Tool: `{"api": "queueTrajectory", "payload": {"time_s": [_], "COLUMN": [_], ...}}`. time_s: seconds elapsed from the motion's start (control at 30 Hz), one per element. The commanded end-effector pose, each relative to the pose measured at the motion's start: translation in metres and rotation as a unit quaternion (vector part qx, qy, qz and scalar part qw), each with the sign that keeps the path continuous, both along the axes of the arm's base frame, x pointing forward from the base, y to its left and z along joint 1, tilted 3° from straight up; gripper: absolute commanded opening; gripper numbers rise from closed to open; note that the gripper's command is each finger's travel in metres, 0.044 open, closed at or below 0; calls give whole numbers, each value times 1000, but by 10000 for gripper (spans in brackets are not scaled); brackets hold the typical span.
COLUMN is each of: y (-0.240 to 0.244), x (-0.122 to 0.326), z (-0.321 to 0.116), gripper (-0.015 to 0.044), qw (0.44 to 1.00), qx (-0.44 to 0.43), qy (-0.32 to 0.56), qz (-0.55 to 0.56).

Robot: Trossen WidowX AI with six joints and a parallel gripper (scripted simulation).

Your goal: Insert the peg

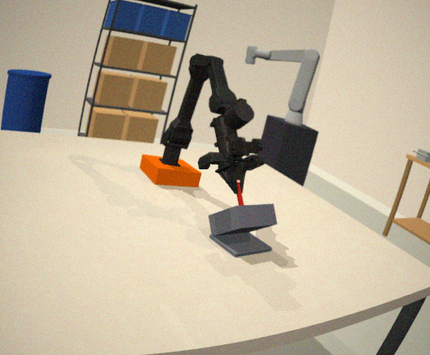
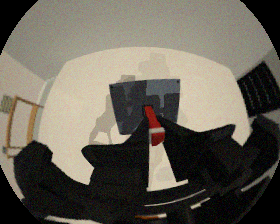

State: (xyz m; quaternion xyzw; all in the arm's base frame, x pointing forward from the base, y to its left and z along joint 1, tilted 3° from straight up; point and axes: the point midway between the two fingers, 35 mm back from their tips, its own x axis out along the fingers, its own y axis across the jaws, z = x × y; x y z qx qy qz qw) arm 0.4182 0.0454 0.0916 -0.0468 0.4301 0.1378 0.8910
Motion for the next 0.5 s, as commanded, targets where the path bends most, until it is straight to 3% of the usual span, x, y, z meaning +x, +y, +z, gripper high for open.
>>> {"api": "queueTrajectory", "payload": {"time_s": [0.0,0.47], "y": [0,2], "x": [2,6], "z": [-3,-7], "gripper": [0,0], "qw": [1000,1000], "qx": [0,0], "qy": [1,1], "qz": [-1,-1]}}
